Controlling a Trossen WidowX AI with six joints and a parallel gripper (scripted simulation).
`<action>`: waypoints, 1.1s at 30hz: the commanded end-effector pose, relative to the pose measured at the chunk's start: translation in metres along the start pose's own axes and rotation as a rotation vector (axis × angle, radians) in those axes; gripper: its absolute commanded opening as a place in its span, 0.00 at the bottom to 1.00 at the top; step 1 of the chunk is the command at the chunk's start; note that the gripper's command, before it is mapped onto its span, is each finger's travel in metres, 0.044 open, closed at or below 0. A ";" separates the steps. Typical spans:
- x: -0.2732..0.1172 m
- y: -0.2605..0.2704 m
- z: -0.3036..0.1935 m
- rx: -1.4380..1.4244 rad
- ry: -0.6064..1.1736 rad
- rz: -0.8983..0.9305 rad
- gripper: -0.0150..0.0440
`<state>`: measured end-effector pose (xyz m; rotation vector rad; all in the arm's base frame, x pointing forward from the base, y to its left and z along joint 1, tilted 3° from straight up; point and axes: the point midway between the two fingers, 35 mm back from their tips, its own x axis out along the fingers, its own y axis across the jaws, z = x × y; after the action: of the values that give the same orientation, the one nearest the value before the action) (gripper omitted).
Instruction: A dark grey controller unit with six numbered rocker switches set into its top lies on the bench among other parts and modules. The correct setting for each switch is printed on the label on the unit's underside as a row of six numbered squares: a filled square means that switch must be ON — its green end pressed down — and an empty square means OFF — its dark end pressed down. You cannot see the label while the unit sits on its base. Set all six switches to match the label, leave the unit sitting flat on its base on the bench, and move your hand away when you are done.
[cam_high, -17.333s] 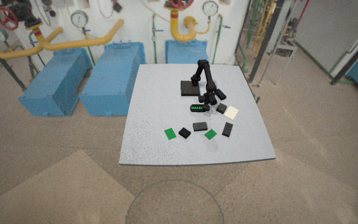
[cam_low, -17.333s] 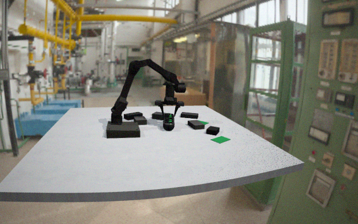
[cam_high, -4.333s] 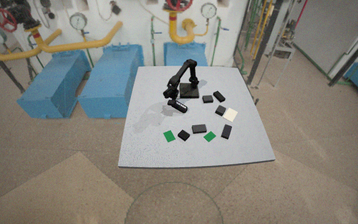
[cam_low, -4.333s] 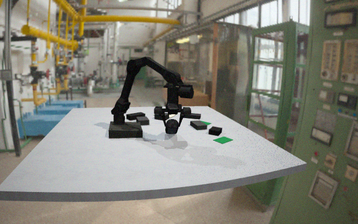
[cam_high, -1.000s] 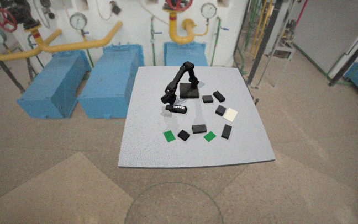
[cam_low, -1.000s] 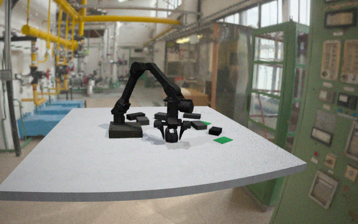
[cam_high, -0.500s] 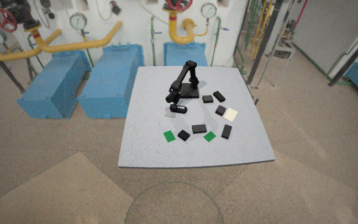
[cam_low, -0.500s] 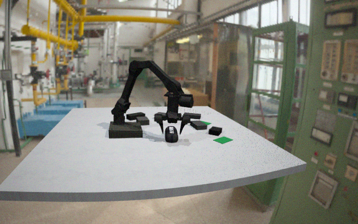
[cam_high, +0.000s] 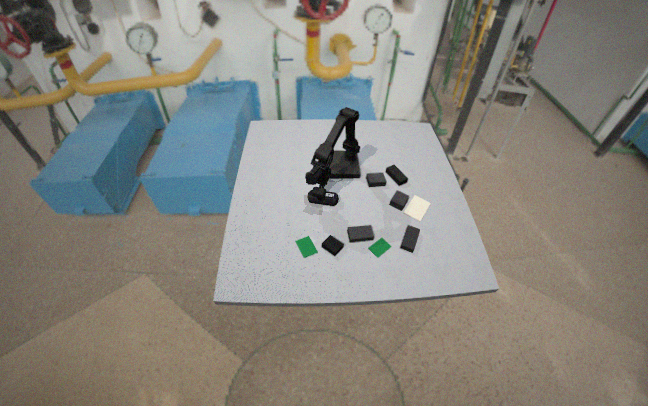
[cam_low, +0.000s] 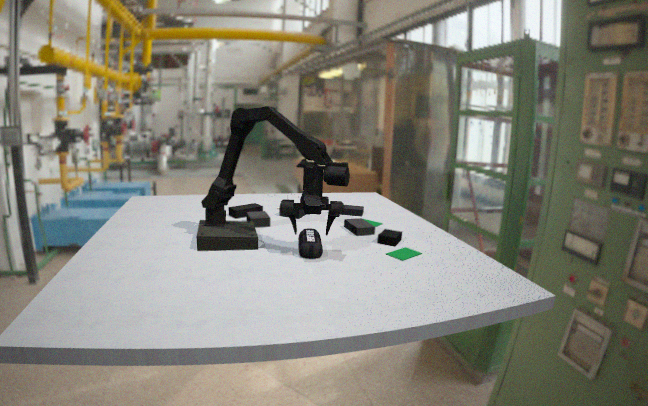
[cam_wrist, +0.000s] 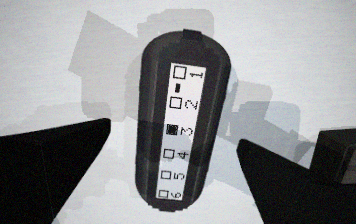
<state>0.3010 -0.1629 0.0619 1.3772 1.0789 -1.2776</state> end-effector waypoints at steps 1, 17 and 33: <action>-0.002 0.000 0.000 0.005 -0.002 0.002 1.00; -0.028 -0.014 -0.005 -0.883 -0.081 0.196 0.42; -0.040 -0.023 -0.008 -1.347 -0.201 0.269 0.25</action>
<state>0.2784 -0.1525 0.0960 0.3866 1.1912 -0.3137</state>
